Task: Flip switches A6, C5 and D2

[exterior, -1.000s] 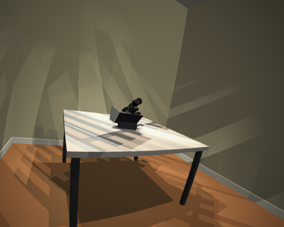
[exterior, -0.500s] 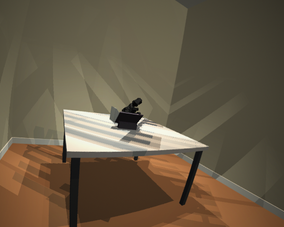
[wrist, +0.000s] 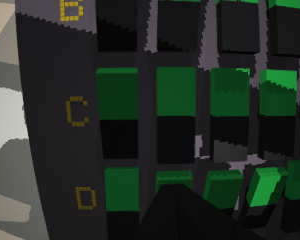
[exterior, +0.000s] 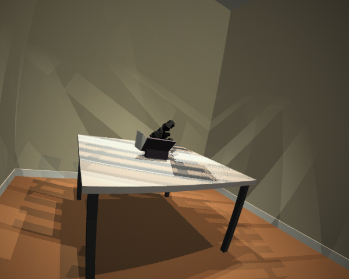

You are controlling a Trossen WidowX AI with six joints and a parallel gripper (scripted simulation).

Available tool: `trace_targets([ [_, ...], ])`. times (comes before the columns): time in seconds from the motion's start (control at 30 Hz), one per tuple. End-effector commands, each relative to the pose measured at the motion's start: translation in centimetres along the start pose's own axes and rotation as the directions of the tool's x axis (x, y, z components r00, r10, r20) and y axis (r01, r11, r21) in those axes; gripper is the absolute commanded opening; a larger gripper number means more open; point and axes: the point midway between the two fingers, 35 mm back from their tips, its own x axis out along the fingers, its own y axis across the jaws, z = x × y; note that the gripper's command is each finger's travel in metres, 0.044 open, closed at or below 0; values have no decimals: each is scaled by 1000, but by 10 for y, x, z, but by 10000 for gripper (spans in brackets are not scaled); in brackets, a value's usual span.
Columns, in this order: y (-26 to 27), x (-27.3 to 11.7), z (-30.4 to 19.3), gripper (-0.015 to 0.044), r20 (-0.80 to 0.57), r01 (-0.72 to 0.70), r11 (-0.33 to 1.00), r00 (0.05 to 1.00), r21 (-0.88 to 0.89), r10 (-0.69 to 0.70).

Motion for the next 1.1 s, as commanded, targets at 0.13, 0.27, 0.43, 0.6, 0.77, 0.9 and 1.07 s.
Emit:
trace_targets([
  [0.13,-1,1,0,0,0,5,1000,1000,6,-5],
  [0.27,-1,2,0,0,0,4,1000,1000,6,-4],
  [0.43,-1,3,0,0,0,4,1000,1000,6,-4],
  [0.6,-1,3,0,0,0,4,1000,1000,6,-4],
  [0.77,-3,-8,1,0,-2,9,1000,1000,-1,-9],
  [0.9,-5,-42,0,0,6,16,1000,1000,3,-16],
  [1.07,-1,-62,-3,0,23,7,1000,1000,8,-8],
])
